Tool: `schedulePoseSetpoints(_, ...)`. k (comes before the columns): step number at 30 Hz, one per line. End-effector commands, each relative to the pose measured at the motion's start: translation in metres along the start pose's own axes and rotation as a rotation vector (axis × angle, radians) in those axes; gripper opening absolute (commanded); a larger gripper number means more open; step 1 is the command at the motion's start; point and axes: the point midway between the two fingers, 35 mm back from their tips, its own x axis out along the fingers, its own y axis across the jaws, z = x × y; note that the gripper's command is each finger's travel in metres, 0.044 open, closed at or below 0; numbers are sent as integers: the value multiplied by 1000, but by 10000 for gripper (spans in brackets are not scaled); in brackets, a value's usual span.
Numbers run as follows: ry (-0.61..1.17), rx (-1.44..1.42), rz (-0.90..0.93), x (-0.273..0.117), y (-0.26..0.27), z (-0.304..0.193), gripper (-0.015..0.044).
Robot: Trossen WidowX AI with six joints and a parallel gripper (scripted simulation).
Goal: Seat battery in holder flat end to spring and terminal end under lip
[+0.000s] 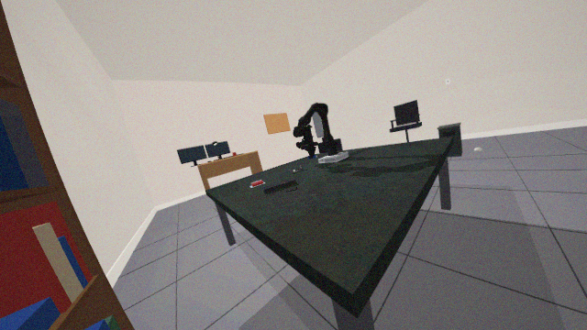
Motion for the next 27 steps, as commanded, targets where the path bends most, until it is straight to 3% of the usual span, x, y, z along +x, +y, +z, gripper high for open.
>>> schedulePoseSetpoints(1,4,-172,-2,-4,11,13,58)
schedulePoseSetpoints(27,-6,-1209,-4,-13,61,110,58)
